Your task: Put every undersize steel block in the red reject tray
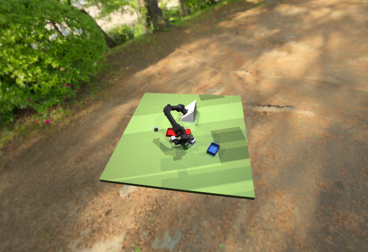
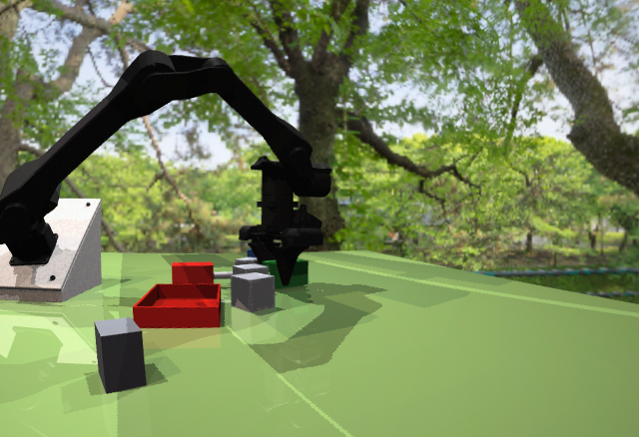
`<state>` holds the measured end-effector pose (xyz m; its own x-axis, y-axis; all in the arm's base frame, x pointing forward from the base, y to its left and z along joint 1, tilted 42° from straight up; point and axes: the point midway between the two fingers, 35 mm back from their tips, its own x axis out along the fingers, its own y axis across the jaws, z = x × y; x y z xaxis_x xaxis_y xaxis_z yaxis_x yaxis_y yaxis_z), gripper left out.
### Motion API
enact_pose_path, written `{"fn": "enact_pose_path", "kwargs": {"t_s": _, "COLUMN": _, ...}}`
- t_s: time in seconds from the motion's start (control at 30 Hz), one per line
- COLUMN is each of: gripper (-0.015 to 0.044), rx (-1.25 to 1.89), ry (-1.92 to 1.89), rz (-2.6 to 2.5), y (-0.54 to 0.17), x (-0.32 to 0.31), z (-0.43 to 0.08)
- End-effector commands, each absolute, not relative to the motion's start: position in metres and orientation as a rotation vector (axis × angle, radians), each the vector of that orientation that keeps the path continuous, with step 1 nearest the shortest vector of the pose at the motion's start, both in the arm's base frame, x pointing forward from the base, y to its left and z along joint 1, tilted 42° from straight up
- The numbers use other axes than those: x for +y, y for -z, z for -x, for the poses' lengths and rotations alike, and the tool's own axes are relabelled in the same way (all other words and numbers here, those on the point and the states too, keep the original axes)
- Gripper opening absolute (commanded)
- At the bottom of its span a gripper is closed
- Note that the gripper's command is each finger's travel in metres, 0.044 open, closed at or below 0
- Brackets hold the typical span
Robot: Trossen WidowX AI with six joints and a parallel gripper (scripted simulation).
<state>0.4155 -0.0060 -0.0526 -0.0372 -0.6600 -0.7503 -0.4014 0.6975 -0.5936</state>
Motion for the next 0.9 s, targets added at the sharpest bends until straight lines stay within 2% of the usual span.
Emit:
{"fn": "enact_pose_path", "kwargs": {"t_s": 0.0, "gripper": 0.0000, "rx": 1.648, "ry": 0.258, "rz": 0.874, "y": 0.0510, "x": -0.0038, "z": -0.4207}}
{"fn": "enact_pose_path", "kwargs": {"t_s": 0.87, "gripper": 0.0000, "rx": 1.648, "ry": 0.258, "rz": 0.874, "y": 0.0537, "x": -0.0012, "z": -0.4280}}
